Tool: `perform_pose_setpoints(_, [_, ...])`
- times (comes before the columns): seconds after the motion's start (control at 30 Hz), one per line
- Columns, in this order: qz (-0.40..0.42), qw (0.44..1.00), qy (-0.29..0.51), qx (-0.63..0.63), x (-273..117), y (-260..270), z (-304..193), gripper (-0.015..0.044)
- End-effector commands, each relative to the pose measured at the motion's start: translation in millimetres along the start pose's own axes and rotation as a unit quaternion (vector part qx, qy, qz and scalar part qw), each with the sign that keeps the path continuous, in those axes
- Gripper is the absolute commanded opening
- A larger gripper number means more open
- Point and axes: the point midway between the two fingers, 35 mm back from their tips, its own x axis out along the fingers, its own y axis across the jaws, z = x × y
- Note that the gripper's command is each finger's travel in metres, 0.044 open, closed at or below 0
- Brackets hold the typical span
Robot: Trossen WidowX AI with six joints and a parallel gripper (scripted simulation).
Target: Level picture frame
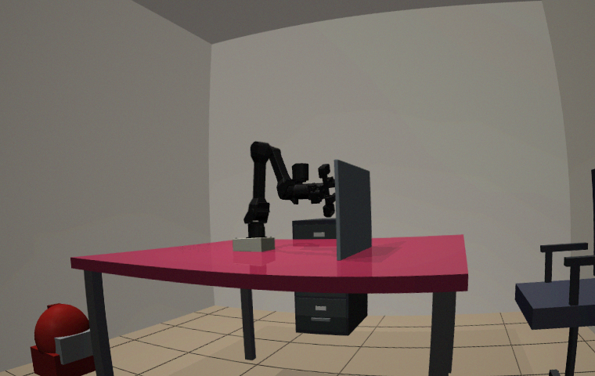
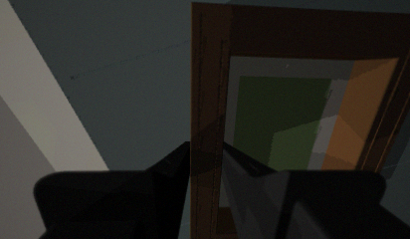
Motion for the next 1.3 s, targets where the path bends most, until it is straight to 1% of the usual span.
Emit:
perform_pose_setpoints(0.0, [0.005,1.000,0.002,0.000,0,3,0,0.0000])
perform_pose_setpoints(1.27, [0.005,1.000,0.002,0.000,0,-9,-2,0.0000])
